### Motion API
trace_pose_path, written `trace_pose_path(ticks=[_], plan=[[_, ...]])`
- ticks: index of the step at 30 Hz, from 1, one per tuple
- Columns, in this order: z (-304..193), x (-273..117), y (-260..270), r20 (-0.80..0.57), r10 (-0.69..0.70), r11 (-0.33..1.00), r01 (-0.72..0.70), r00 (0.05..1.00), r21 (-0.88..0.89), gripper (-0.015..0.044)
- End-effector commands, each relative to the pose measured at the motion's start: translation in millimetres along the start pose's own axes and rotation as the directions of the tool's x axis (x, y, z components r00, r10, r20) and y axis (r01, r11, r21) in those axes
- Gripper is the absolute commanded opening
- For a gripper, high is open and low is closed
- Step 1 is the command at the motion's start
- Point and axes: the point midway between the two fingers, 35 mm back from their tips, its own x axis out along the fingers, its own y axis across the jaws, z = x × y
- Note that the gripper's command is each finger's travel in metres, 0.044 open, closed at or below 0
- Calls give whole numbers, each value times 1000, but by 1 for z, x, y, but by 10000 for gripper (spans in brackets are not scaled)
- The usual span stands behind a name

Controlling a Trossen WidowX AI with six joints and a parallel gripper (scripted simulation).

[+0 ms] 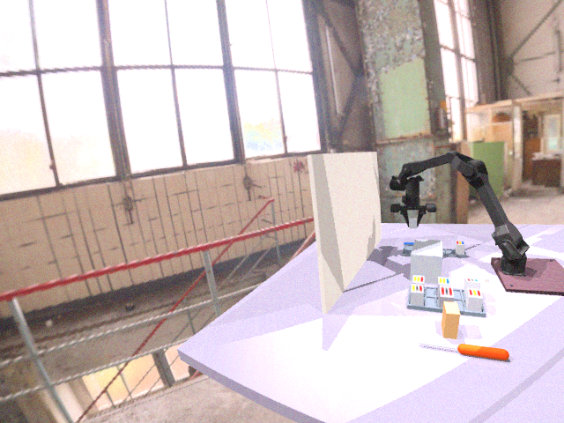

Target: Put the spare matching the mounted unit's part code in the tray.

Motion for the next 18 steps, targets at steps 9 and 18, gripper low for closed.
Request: trace_pose_path(ticks=[9,18], plan=[[-1,10,0,-7,-4,1000,4,1000,6,0],[-1,16,0,-7,-4,1000,4,1000,6,0]])
